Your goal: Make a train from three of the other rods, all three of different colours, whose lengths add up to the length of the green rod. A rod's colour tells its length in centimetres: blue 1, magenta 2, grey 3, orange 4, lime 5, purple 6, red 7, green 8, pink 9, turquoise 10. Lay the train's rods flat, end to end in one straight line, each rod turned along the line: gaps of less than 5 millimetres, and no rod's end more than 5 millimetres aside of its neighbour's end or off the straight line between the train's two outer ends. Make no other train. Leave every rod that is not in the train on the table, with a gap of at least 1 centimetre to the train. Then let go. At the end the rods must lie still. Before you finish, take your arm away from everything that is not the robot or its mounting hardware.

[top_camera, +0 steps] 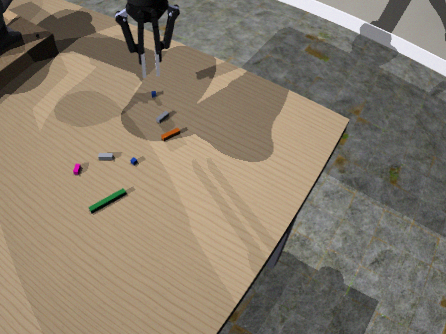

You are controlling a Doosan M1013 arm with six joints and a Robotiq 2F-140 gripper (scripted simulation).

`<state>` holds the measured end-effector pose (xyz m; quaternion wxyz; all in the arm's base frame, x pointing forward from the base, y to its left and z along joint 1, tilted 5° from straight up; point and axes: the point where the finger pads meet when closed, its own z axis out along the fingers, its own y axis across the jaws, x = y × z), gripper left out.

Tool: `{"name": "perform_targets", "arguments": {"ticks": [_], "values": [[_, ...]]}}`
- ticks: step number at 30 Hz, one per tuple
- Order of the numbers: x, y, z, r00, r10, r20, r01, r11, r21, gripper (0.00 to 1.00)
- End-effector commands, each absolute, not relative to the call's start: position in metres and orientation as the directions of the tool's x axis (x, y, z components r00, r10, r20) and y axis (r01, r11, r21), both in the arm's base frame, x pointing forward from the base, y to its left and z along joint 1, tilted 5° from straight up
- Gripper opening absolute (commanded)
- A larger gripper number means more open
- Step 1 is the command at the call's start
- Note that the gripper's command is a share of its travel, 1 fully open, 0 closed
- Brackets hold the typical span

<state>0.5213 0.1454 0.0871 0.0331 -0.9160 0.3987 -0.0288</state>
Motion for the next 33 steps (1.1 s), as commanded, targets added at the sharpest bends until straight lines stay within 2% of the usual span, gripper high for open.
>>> {"name": "perform_targets", "arguments": {"ticks": [1, 33], "values": [[0.5213, 0.1454, 0.0872, 0.680, -0.732, 0.026, -0.728, -0.680, -0.084, 0.15], [0.5221, 0.1459, 0.0796, 0.680, -0.733, 0.026, -0.729, -0.680, -0.083, 0.15]]}}
